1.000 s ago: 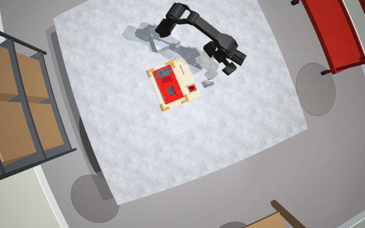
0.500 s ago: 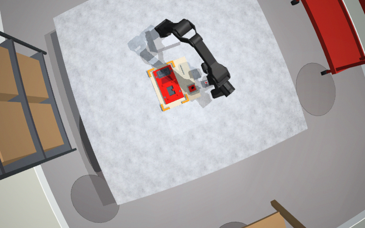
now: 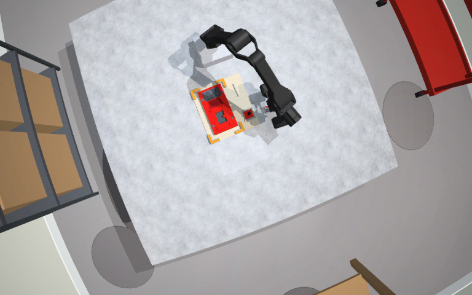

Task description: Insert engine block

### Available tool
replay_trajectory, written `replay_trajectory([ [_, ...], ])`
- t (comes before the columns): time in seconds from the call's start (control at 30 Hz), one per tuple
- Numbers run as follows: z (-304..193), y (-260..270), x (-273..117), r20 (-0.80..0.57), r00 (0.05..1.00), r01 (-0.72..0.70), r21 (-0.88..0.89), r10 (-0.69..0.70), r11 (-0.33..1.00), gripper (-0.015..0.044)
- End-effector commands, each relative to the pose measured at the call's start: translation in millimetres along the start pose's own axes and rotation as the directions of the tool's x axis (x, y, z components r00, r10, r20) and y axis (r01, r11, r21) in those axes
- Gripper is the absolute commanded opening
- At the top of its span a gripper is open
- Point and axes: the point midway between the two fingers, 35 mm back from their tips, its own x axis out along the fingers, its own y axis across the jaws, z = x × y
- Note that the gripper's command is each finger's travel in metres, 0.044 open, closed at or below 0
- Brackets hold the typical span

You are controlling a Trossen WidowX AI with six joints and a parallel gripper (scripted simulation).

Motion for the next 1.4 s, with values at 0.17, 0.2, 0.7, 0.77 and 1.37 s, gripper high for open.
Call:
replay_trajectory([
  [0.17,0,0,14,0.004,1.000,-0.002,0.003,0.002,1.000,0.0440],
  [0.2,0,0,16,0.004,1.000,-0.002,0.003,0.002,1.000,0.0440],
  [0.7,0,0,28,0.004,1.000,-0.003,0.003,0.003,1.000,0.0282],
  [0.77,0,0,28,0.004,1.000,-0.003,0.003,0.003,1.000,0.0230],
  [1.37,2,-2,11,0.005,1.000,-0.002,0.003,0.002,1.000,0.0000],
])
